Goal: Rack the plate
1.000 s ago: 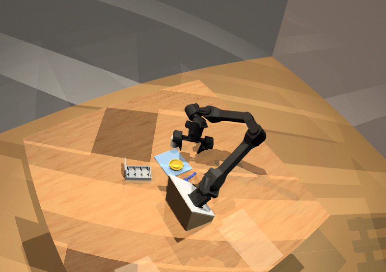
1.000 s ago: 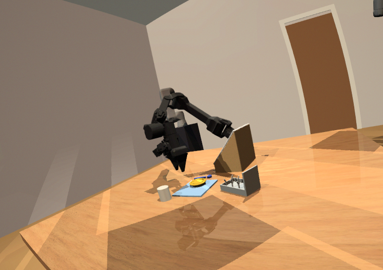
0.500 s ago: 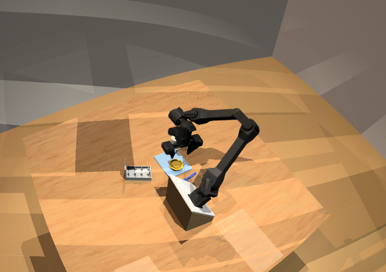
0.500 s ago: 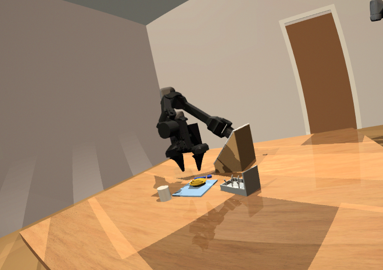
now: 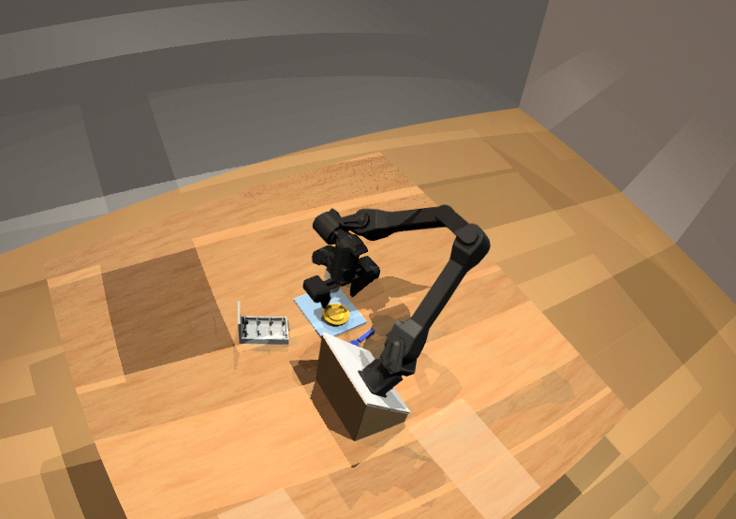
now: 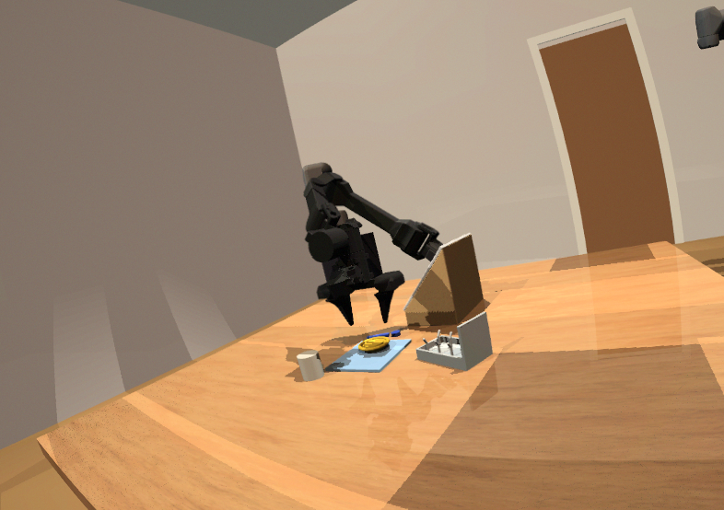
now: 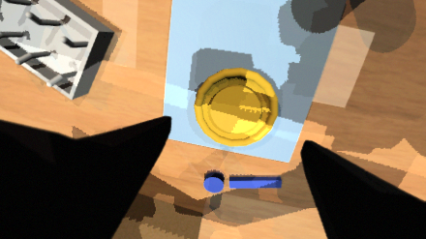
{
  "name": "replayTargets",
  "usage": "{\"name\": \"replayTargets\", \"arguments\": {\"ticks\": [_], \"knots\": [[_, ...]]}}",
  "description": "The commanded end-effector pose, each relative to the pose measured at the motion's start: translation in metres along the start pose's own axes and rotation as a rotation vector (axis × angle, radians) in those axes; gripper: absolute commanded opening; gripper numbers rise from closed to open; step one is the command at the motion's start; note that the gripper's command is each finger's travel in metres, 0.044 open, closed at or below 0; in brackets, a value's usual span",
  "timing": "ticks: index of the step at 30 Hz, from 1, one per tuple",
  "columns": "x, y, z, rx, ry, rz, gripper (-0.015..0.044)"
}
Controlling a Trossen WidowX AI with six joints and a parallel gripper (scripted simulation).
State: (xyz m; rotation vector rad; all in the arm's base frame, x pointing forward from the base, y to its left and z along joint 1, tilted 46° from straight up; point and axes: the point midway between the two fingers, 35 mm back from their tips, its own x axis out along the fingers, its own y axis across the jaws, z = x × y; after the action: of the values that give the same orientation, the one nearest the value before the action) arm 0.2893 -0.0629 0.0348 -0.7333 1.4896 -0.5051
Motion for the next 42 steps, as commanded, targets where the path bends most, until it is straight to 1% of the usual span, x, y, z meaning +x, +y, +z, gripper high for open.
{"name": "replayTargets", "arguments": {"ticks": [1,33,36,42], "knots": [[0.007,0.0,-0.001,-0.011,0.006,-0.006,0.04],[0.057,0.0,-0.002,-0.011,0.006,-0.009,0.04],[0.057,0.0,-0.002,-0.011,0.006,-0.009,0.0382],[0.057,0.0,-0.002,-0.011,0.006,-0.009,0.0376]]}}
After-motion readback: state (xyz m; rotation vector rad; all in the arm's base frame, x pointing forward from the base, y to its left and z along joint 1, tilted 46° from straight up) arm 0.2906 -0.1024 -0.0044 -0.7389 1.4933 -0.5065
